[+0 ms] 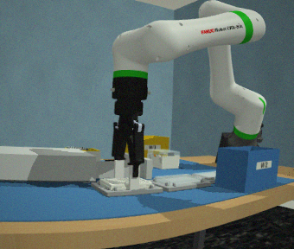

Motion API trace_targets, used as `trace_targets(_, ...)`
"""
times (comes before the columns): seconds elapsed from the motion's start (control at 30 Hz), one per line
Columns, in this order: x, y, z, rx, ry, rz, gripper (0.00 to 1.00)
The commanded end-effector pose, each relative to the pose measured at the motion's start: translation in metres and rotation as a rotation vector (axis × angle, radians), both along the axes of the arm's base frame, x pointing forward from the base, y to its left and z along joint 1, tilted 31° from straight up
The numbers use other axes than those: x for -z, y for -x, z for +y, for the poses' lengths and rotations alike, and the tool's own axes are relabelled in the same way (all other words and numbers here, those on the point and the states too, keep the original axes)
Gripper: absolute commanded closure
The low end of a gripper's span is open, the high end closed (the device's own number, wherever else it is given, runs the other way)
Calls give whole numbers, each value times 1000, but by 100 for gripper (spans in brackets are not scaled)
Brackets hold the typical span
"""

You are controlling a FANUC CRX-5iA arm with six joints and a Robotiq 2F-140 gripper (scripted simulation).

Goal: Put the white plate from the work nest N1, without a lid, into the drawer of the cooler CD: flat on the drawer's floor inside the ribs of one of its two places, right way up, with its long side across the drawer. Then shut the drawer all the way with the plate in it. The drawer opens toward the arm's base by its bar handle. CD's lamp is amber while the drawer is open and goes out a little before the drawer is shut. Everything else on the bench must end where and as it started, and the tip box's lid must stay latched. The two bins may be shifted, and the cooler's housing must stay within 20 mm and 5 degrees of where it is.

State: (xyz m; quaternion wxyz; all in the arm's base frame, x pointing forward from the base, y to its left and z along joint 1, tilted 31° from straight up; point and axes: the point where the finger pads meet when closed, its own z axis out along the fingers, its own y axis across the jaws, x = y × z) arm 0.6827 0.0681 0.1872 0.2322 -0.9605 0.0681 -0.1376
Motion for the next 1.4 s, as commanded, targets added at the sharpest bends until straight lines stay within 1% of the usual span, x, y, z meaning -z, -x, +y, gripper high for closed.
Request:
trace_targets(0.0,0,0,0,0,0,0,45)
trace_targets(0.03,0,0,0,0,0,0,100)
trace_targets(0.9,0,0,0,0,0,0,100)
trace_targets(1.37,-3,1,-2,0,0,0,100)
